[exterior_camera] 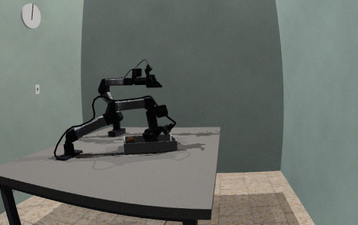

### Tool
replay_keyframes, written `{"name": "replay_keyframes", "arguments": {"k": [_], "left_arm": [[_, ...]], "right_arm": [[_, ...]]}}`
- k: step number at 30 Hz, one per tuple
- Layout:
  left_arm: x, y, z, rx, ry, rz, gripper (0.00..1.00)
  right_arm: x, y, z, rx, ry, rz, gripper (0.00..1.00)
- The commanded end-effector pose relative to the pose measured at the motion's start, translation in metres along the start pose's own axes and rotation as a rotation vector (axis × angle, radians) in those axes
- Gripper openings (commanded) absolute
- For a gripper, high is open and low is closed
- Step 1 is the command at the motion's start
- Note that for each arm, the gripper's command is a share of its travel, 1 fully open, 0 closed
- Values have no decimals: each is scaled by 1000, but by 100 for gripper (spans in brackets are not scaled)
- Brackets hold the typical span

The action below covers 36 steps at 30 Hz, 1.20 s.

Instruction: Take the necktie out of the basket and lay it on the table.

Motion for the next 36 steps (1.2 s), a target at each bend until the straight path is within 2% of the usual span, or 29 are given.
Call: {"name": "replay_keyframes", "arguments": {"k": [1,21,24,26,36], "left_arm": [[0,1,0,0,-1,-6,100],[0,1,0,0,-1,-6,100],[0,1,0,0,-1,-6,100],[0,1,0,0,-1,-6,100],[0,1,0,0,-1,-6,100]], "right_arm": [[-10,9,8,33,-94,115,80],[-10,9,8,33,-94,115,80],[-10,9,8,33,-94,115,75],[-10,9,8,33,-94,115,75],[-10,9,8,33,-94,114,58]]}}
Point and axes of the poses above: on each arm, the point where the finger pads meet when closed, its own x axis back along the fingers, its own z axis across the jaws, y = z × x, the point moved 5 cm from there along x, back along the fingers, and after that the axes turned 15 degrees about x, right-handed, at the moved point
